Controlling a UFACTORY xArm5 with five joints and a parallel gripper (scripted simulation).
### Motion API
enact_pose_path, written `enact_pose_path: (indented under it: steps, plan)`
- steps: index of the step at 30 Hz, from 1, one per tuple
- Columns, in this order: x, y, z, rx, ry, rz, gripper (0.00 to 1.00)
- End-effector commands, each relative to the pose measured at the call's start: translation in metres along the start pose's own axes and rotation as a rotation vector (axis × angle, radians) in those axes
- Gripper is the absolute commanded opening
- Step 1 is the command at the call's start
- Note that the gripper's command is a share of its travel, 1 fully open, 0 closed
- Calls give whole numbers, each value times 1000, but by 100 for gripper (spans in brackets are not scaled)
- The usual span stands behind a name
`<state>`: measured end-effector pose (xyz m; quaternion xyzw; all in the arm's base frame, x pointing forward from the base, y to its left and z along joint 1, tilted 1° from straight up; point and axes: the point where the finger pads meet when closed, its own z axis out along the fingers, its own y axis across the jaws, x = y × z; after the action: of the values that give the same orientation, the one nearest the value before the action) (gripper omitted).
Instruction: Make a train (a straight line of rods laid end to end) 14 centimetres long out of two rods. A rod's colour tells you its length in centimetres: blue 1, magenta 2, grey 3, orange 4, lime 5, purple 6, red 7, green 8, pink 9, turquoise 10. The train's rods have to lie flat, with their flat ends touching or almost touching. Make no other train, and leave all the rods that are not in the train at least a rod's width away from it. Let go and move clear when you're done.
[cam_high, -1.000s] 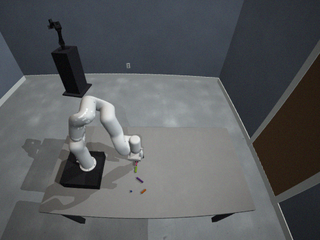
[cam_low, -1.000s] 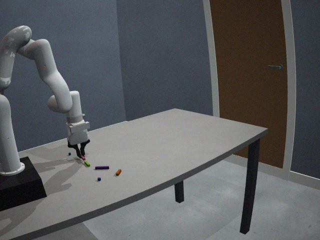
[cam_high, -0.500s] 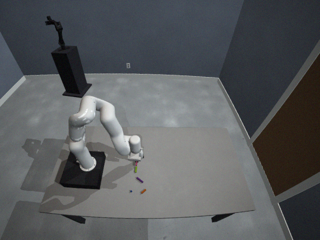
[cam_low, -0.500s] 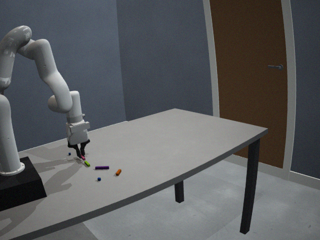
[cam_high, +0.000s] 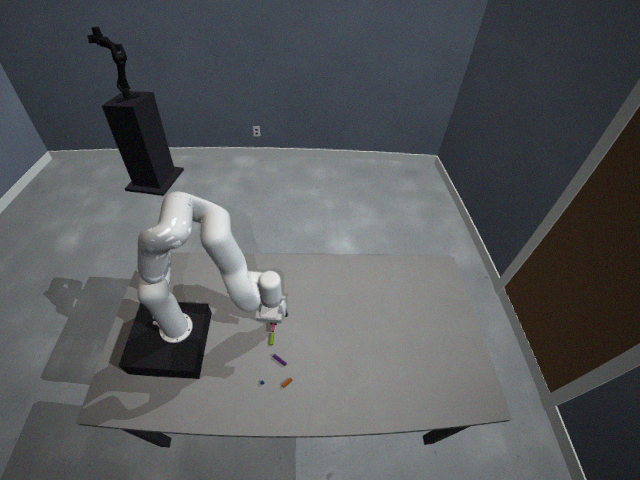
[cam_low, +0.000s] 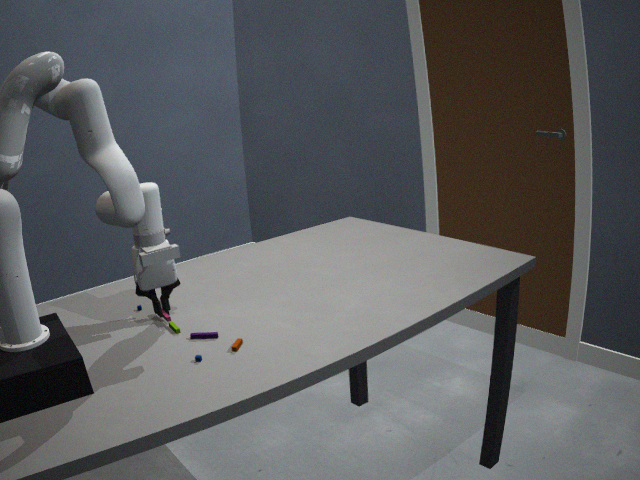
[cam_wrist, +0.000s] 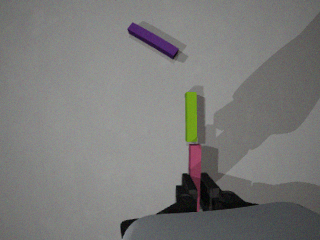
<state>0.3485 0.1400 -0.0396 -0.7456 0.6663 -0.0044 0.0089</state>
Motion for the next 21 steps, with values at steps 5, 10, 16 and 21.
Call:
enact_pose_path:
  steps: [5,10,16,21]
  plan:
    - [0,-1,6,3,-1,0,4]
    - [0,-1,8,3,-1,0,4]
    - [0,-1,9,3,-1,0,4]
    - [0,-1,9,3,-1,0,4]
